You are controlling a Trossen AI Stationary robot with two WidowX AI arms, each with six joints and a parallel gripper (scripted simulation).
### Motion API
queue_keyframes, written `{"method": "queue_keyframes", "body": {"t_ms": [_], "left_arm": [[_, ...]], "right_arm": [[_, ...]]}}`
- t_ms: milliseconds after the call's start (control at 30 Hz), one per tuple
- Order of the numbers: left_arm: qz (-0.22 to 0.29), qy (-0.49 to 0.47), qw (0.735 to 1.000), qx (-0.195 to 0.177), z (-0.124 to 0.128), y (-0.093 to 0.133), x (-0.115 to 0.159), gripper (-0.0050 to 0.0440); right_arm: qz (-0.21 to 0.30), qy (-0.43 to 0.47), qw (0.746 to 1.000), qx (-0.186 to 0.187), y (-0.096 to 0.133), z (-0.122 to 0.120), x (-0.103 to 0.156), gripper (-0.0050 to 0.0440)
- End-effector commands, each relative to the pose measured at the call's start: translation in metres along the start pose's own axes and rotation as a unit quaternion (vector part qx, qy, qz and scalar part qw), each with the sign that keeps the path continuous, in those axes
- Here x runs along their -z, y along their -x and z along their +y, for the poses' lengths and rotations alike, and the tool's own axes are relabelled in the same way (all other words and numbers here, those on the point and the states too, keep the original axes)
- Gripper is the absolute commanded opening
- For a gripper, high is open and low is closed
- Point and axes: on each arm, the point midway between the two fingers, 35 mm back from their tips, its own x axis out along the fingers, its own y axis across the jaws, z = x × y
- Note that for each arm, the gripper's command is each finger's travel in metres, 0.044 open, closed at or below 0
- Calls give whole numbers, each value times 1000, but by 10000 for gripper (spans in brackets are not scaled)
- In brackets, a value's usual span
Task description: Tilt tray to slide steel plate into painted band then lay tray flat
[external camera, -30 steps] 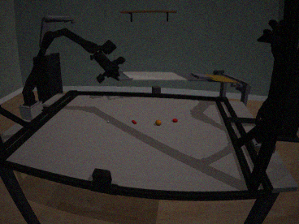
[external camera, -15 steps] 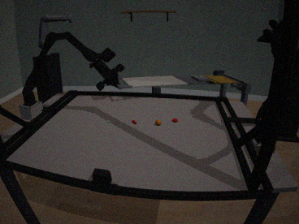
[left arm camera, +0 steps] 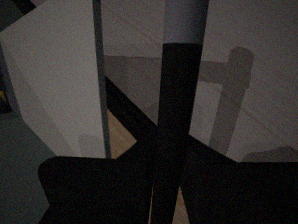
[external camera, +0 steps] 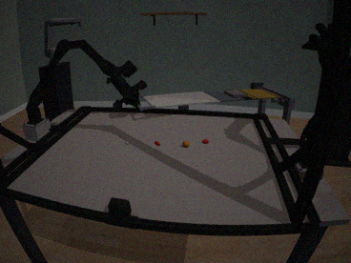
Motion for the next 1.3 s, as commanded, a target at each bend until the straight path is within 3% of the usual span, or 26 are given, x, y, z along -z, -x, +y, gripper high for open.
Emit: {"method": "queue_keyframes", "body": {"t_ms": [0,1267], "left_arm": [[2,0,1000,-10,14,19,1,0],[2,0,1000,-21,32,42,1,0]], "right_arm": [[-1,1,1000,-1,0,0,0,440],[-1,1,1000,-1,0,0,0,440]]}}
